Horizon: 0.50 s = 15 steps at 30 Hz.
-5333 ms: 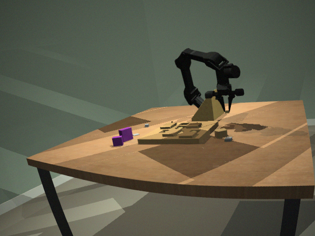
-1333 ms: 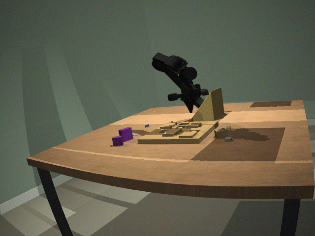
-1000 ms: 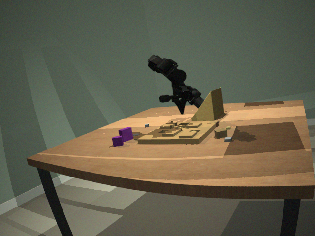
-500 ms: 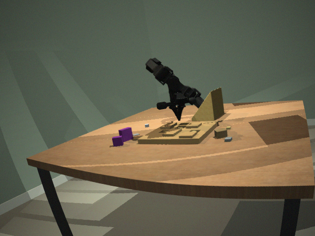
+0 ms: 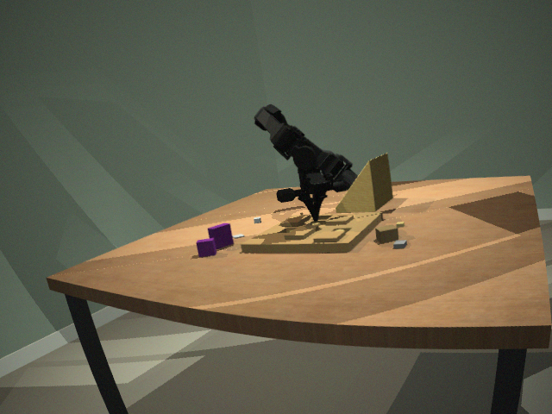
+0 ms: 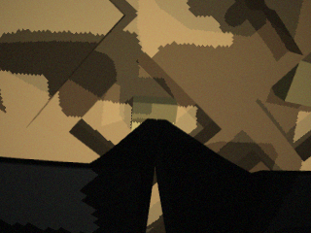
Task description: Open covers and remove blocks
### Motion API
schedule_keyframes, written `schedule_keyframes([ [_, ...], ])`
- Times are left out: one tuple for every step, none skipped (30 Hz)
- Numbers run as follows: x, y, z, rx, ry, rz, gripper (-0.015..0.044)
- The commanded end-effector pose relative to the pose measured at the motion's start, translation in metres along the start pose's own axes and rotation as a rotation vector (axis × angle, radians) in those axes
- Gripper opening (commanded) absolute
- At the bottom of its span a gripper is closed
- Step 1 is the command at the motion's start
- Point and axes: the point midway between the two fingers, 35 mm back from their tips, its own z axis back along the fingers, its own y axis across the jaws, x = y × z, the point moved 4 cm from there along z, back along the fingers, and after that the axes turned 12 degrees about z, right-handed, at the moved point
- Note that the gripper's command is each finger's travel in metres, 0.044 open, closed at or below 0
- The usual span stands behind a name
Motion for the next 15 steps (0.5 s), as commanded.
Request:
schedule_keyframes([
  [-0.0011,-0.0001,-0.0046,0.000,0.006,0.003,0.0000],
  [-0.0011,-0.0002,-0.0055,0.000,0.006,0.002,0.0000],
  [-0.0011,-0.0002,-0.0064,0.000,0.006,0.002,0.0000],
  [-0.0011,-0.0003,-0.0071,0.000,0.006,0.002,0.0000],
  [-0.0011,-0.0003,-0.0076,0.000,0.006,0.002,0.0000],
  [-0.0011,-0.0003,-0.0077,0.000,0.006,0.002,0.0000],
  [-0.0011,-0.0003,-0.0077,0.000,0.006,0.002,0.0000],
  [-0.0011,-0.0003,-0.0077,0.000,0.006,0.002,0.0000],
  [-0.0011,-0.0003,-0.0077,0.000,0.006,0.002,0.0000],
  [-0.0012,-0.0001,-0.0078,0.000,0.006,0.002,0.0000],
  [-0.0013,0.0003,-0.0081,0.000,0.006,0.002,0.0000],
  [-0.0014,0.0008,-0.0085,0.000,0.006,0.003,0.0000],
  [-0.0016,0.0015,-0.0090,0.000,0.006,0.003,0.0000],
  [-0.0018,0.0022,-0.0095,0.000,0.006,0.003,0.0000],
  [-0.0021,0.0031,-0.0101,0.000,0.006,0.003,0.0000],
])
